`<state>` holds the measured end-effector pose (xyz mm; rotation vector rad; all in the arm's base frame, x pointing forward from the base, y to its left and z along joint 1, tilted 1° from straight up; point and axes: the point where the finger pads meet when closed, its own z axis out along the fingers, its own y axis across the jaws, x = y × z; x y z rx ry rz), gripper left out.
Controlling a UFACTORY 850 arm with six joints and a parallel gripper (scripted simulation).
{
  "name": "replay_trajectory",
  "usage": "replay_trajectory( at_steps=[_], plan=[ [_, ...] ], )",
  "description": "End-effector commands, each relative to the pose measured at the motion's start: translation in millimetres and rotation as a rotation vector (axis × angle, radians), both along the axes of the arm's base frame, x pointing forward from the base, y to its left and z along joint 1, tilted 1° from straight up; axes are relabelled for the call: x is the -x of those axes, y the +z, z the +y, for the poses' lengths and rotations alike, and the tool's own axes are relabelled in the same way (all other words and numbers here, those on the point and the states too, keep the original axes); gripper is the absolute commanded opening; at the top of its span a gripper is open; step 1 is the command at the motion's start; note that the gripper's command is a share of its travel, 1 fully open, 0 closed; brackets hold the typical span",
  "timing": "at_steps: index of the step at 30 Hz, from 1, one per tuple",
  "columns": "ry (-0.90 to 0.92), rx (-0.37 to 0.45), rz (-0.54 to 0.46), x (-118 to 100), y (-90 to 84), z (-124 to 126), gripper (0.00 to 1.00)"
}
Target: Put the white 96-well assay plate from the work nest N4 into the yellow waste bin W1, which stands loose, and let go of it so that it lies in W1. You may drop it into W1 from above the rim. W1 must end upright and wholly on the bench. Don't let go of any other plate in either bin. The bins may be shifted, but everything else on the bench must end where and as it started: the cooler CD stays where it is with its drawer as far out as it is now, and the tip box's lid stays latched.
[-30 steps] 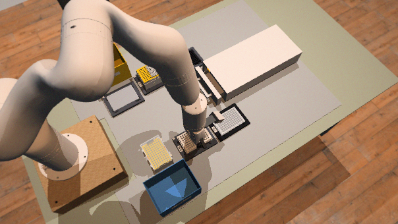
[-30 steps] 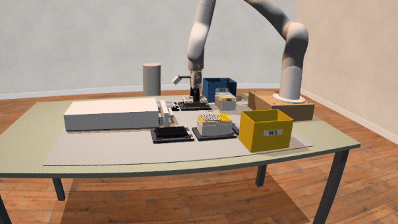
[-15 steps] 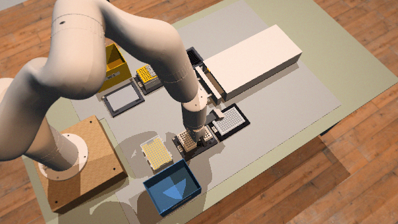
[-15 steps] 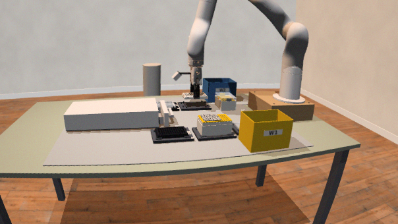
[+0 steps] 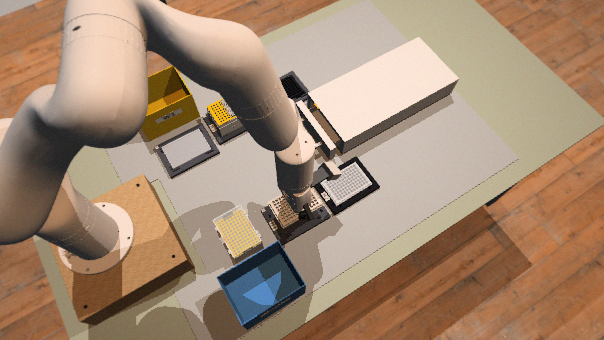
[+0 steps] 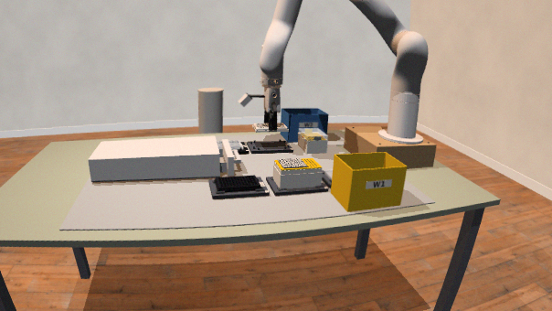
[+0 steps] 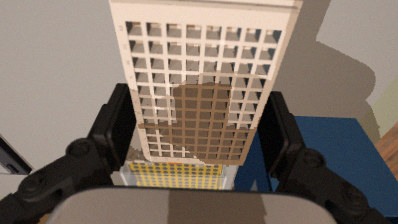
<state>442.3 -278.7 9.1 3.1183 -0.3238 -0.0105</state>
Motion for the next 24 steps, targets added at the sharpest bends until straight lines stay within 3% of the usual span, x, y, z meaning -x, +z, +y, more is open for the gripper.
replay_trajectory(
  at_steps=[1, 24],
  plan=[
    [0.0, 0.001, -0.002, -1, 8.0, 0, 0.0],
    [0.0, 0.001, -0.002, -1, 43.0, 0, 0.0]
  ],
)
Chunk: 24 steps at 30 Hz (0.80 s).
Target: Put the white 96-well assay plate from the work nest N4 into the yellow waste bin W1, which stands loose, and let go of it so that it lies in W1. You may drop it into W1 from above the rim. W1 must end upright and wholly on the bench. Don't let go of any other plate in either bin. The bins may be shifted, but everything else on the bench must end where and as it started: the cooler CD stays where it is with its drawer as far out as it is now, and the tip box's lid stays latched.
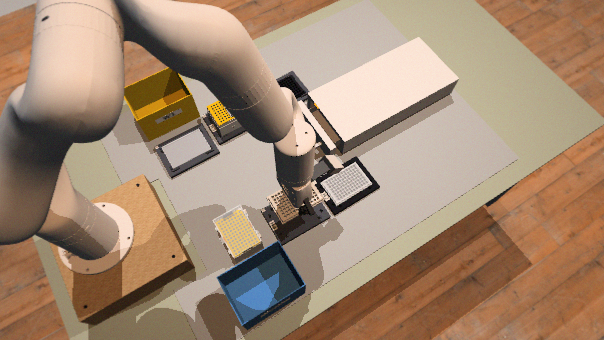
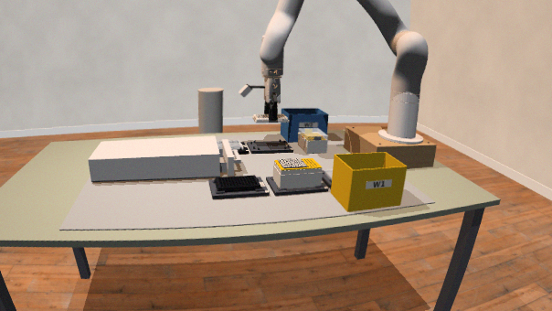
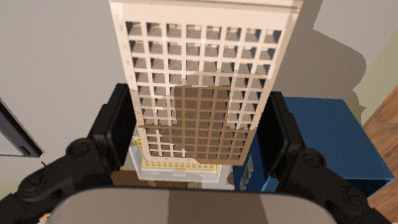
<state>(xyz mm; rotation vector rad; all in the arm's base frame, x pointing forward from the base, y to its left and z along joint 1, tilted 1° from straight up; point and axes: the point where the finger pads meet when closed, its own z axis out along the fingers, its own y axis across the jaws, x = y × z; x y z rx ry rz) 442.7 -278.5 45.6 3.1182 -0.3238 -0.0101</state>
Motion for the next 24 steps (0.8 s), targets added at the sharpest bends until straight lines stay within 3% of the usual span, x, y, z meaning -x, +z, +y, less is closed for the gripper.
replay_trajectory(
  at_steps=[1, 14, 24],
  plan=[
    [0.0, 0.001, -0.002, -1, 8.2, 0, 0.0],
    [0.0, 0.001, -0.002, -1, 26.2, 0, 0.0],
    [0.0, 0.001, -0.002, -1, 26.2, 0, 0.0]
  ],
)
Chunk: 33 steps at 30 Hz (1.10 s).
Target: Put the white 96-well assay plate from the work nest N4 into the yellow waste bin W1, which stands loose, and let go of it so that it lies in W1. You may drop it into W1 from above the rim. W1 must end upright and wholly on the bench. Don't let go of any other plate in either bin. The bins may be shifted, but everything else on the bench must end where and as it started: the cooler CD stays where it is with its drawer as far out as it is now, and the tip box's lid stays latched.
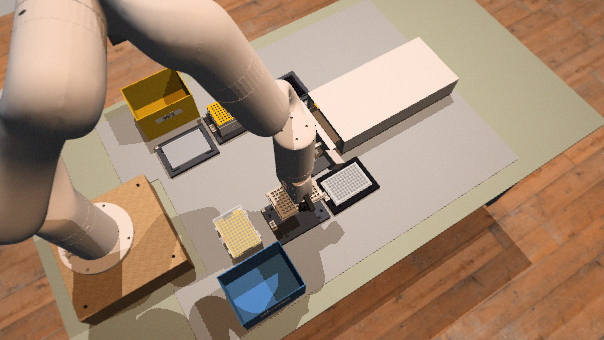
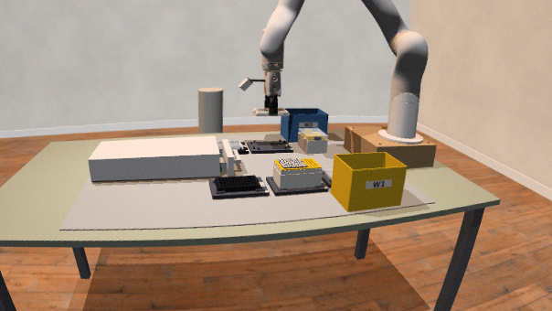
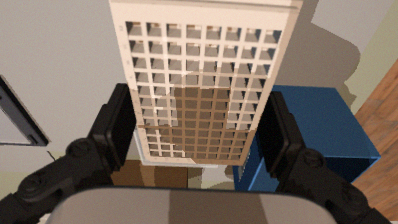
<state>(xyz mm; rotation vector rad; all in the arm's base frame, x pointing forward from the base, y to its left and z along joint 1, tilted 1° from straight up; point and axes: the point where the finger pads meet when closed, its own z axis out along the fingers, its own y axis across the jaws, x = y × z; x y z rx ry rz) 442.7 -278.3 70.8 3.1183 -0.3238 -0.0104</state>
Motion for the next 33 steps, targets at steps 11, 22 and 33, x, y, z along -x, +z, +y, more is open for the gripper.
replay_trajectory(
  at_steps=[11, 22, 33],
  plan=[
    [0.017, 0.001, -0.002, 3, 0.8, 26, 0.0],
    [0.017, 0.001, -0.002, 6, 0.6, 50, 0.0],
    [0.017, 0.001, -0.002, 9, 0.5, 74, 0.0]
  ],
)
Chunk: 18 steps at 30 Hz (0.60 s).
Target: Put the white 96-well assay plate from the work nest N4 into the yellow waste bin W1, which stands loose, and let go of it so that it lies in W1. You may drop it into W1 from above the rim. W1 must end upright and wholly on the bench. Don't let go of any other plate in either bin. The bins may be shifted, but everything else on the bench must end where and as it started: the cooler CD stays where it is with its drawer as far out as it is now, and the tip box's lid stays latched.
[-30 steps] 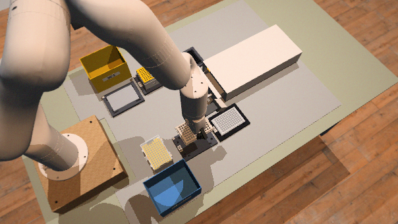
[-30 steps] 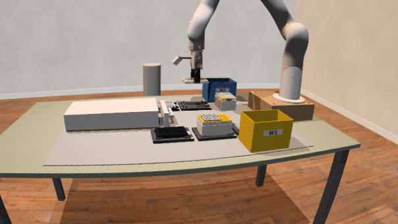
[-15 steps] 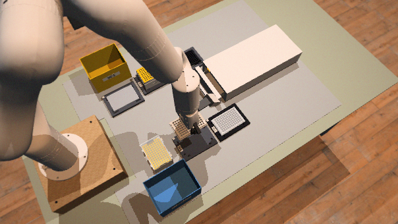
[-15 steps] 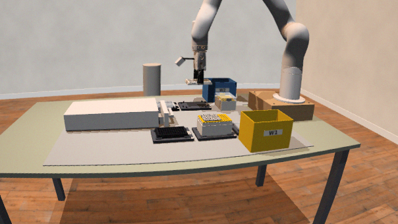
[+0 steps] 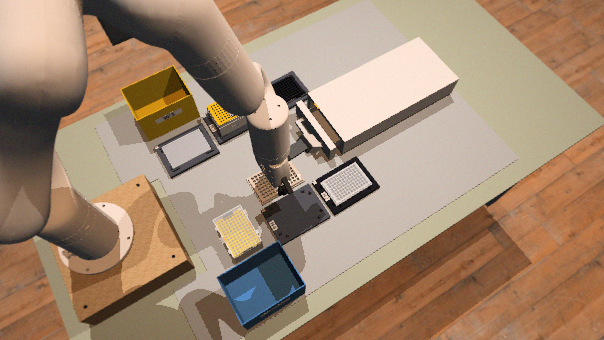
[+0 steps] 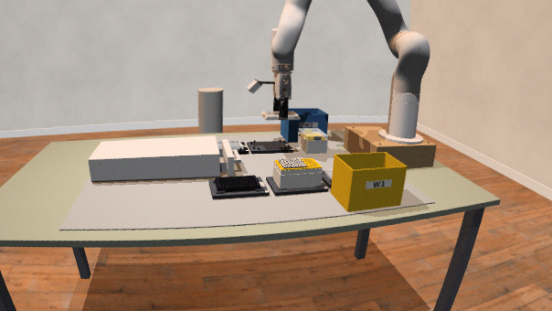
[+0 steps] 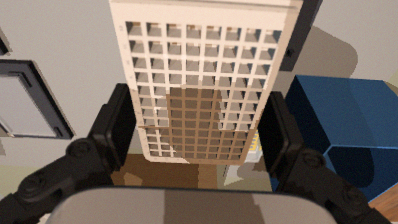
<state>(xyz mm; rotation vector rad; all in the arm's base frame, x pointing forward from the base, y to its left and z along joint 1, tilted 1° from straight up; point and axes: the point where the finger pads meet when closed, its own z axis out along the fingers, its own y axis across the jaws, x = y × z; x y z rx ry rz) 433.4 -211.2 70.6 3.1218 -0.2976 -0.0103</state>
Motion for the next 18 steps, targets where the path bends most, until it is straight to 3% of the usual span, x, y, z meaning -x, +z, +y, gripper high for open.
replay_trajectory(
  at_steps=[1, 18],
  plan=[
    [0.0, 0.002, -0.002, 0, 0.7, 9, 0.0],
    [0.0, 0.001, -0.002, 6, 0.5, 49, 0.0]
  ],
)
